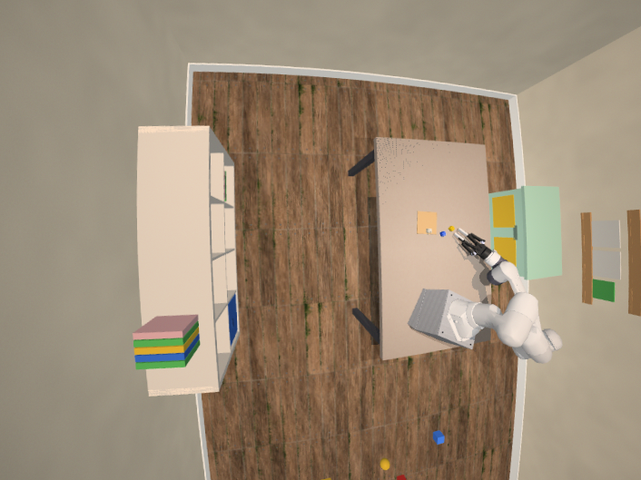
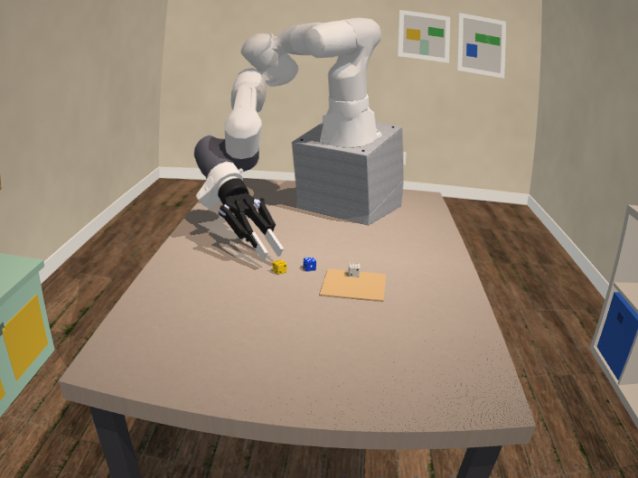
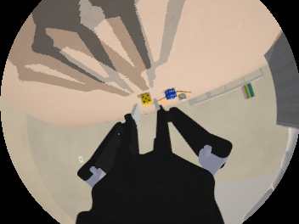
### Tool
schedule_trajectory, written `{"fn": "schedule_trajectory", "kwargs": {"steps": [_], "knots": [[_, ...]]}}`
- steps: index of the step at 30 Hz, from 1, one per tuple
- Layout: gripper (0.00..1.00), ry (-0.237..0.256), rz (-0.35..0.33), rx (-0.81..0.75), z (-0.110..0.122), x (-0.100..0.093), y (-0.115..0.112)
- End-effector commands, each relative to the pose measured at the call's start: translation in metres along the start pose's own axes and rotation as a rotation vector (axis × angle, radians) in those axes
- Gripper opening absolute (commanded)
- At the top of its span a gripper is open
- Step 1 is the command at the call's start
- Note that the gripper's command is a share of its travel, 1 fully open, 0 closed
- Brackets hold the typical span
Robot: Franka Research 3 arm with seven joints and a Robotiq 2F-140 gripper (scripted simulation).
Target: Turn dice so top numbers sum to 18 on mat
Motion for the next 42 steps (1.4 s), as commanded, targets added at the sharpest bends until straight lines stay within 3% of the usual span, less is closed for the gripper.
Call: {"fn": "schedule_trajectory", "kwargs": {"steps": [1,17,28,33,39,41,42], "knots": [[0.25,-0.006,-0.003,-0.007,0.001,-0.002,-0.004],[0.25,-0.006,-0.003,-0.007,0.006,-0.027,-0.050],[0.25,-0.006,0.006,-0.008,0.006,-0.028,-0.055],[0.25,0.004,0.072,-0.012,0.007,-0.025,-0.064],[0.25,0.015,0.239,-0.007,0.009,-0.019,-0.080],[0.25,0.015,0.239,-0.007,0.009,-0.019,-0.080],[0.25,0.019,0.272,-0.008,0.009,-0.018,-0.084]]}}
Point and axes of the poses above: the point where the finger pads meet when closed, its own x axis out along the fingers, its own z axis across the jaws, y = z × x, the point moved 5 cm from there along -x, back along the fingers, and after that the axes turned 5 degrees about x, right-handed, at the moved point
